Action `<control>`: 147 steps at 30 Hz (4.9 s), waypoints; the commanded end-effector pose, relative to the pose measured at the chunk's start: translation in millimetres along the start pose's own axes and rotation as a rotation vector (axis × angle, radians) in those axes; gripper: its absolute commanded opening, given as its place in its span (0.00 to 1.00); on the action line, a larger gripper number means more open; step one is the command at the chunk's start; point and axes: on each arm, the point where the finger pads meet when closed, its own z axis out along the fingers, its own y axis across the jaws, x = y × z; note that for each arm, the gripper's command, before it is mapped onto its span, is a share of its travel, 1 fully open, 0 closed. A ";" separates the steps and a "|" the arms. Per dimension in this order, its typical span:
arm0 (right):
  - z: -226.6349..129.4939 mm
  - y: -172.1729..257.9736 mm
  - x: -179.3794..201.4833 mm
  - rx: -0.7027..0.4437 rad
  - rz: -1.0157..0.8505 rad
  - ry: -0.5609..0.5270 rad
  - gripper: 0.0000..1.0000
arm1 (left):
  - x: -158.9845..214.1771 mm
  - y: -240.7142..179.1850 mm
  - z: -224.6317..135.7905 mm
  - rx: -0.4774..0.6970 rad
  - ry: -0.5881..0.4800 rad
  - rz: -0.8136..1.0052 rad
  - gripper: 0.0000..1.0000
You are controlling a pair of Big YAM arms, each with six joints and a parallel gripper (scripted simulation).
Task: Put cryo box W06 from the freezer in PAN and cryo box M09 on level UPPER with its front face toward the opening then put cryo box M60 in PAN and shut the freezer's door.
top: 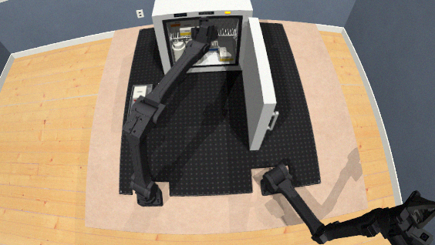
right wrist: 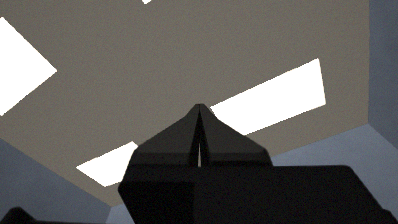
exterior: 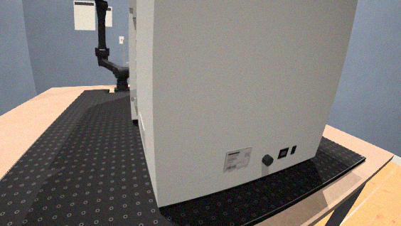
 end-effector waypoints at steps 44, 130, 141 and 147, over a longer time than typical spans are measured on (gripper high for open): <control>3.4 0.5 14.4 -0.003 -0.011 0.031 0.00 | -4.7 -6.5 -28.2 0.012 -0.038 -0.021 0.88; 3.4 0.5 14.4 -0.003 -0.011 0.031 0.00 | 24.2 19.6 -134.6 0.008 -0.048 -0.011 1.00; 3.4 0.5 14.4 -0.003 -0.011 0.031 0.00 | 26.2 73.0 -134.9 0.007 -0.052 -0.010 1.00; 3.4 0.5 14.4 -0.003 -0.011 0.031 0.00 | 27.1 92.9 -134.8 0.006 -0.052 -0.009 1.00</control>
